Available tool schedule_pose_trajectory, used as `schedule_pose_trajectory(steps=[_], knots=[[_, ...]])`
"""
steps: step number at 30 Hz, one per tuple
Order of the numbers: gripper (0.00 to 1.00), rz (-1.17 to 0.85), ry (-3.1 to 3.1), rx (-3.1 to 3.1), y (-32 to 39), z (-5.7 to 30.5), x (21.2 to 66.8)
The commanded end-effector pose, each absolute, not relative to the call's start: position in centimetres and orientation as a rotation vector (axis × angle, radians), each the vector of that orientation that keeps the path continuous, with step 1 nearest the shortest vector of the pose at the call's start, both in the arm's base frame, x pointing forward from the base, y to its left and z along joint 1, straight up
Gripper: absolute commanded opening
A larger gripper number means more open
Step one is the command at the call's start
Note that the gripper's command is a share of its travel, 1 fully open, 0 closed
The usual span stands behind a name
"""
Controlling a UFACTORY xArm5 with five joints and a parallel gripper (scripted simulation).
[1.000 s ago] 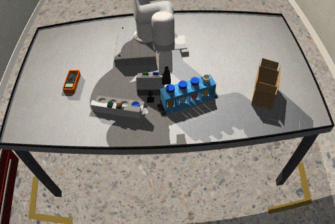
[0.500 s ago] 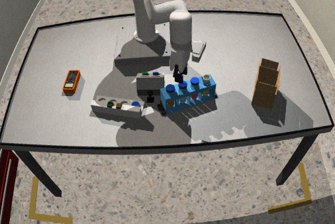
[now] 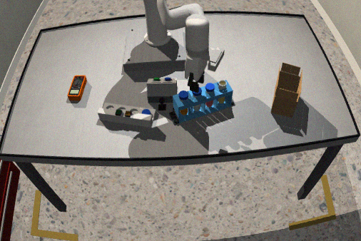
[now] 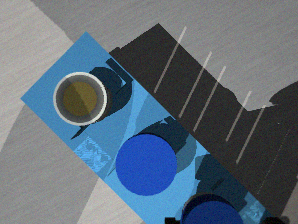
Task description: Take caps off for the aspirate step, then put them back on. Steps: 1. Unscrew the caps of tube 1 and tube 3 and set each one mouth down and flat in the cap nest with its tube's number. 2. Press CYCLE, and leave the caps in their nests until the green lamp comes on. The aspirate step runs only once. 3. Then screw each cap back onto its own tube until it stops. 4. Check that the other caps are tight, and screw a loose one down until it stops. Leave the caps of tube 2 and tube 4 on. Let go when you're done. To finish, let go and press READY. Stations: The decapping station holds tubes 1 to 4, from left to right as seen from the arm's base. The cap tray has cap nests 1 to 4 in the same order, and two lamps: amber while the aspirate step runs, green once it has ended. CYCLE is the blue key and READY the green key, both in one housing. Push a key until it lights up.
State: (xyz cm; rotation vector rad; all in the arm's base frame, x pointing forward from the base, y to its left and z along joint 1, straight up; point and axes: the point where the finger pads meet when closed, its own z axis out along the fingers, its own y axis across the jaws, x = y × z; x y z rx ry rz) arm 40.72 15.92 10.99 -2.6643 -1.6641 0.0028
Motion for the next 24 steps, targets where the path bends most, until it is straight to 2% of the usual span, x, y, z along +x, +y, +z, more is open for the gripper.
schedule_pose_trajectory(steps=[1, 24], knots=[[0.46, -0.007, -1.664, -2.665, 16.0, 10.0, 40.9], [0.46, -0.007, -1.664, -2.665, 16.0, 8.7, 40.9]])
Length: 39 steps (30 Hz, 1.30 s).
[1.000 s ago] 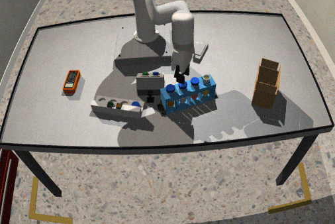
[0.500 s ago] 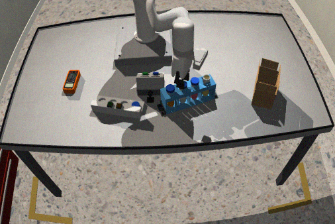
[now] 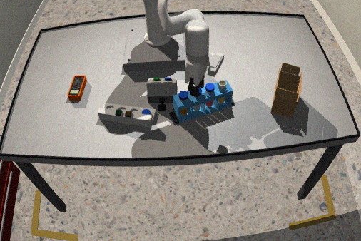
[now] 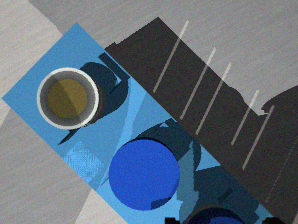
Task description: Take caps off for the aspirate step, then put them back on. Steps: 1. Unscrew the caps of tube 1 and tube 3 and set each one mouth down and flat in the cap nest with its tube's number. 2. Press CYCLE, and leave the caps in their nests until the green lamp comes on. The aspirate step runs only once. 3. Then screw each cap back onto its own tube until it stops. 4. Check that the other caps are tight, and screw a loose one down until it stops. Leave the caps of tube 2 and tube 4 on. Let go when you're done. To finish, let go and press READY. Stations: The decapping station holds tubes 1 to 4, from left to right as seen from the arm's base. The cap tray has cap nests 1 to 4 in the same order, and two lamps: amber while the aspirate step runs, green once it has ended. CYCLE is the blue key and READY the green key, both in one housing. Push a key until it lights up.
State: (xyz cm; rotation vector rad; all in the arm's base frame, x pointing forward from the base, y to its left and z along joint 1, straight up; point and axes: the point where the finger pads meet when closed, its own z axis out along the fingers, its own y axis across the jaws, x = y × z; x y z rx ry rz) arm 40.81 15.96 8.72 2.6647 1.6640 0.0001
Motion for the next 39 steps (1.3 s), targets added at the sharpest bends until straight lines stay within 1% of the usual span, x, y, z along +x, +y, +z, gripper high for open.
schedule_pose_trajectory(steps=[1, 17, 18, 32, 39], knots=[[0.46, 0.007, 1.664, 2.664, 16.01, 8.61, 40.94], [0.46, 0.007, 1.664, 2.664, 16.02, 8.11, 40.94], [0.0, 0.007, 1.664, 2.664, 16.02, 8.11, 40.94], [0.0, 0.007, 1.664, 2.664, 16.02, 8.1, 40.94], [0.0, 0.007, 2.101, 2.333, 16.02, 8.12, 40.94]])
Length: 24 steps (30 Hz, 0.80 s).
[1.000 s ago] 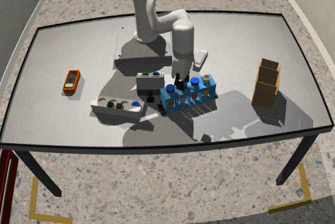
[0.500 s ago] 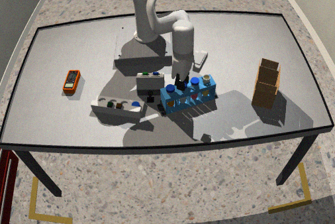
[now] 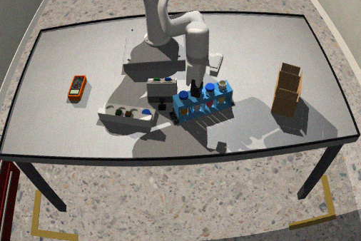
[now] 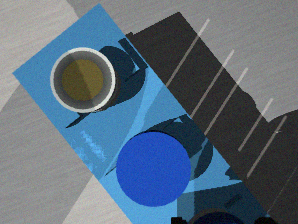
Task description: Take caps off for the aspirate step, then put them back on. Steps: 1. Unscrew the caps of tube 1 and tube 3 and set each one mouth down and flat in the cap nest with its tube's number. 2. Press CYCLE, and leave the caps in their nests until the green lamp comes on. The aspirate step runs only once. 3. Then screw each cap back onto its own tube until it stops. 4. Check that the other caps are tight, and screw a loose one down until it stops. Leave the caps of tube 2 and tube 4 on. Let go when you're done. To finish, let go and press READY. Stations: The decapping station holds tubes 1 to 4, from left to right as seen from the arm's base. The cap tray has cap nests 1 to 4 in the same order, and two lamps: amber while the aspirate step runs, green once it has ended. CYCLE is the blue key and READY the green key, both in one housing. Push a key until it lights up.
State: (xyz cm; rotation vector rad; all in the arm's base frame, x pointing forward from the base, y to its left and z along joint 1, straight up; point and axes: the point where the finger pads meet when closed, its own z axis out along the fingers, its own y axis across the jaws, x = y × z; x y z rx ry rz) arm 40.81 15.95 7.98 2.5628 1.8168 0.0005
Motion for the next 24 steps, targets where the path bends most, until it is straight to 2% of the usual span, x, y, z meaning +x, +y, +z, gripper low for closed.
schedule_pose_trajectory(steps=[1, 24], knots=[[0.0, 0.007, 2.155, 2.284, 16.02, 8.13, 40.94], [0.0, 0.005, 2.916, 1.159, 16.02, 8.17, 40.94]])
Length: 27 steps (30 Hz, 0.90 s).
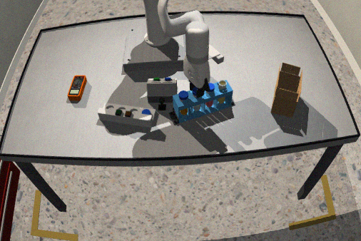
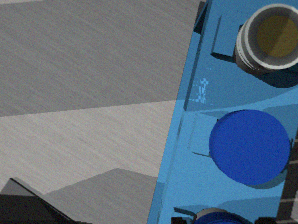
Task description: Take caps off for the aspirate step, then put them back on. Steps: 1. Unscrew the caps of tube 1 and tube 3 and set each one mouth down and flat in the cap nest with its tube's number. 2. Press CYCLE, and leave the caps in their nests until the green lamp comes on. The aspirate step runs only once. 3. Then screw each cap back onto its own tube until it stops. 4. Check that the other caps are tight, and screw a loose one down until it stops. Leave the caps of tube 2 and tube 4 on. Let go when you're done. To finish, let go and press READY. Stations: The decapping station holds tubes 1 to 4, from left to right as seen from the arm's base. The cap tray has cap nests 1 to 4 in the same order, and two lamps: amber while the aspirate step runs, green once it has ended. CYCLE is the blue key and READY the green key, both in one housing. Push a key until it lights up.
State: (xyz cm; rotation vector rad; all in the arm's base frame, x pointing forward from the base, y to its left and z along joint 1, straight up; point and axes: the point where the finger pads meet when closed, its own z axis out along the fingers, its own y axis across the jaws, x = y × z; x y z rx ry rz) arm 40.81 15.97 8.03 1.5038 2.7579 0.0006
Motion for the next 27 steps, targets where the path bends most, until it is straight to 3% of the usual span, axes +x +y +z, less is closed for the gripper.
schedule_pose_trajectory(steps=[1, 8, 16, 17, 27], knots=[[0.0, 0.005, 2.938, 1.104, 16.02, 8.18, 40.94], [0.0, 0.004, 3.057, 0.707, 16.02, 8.19, 40.94], [0.0, 0.004, 3.057, 0.707, 16.01, 8.19, 40.94], [0.46, 0.004, 3.057, 0.707, 16.01, 8.19, 40.94], [0.46, 0.004, 3.057, 0.707, 16.02, 8.19, 40.94]])
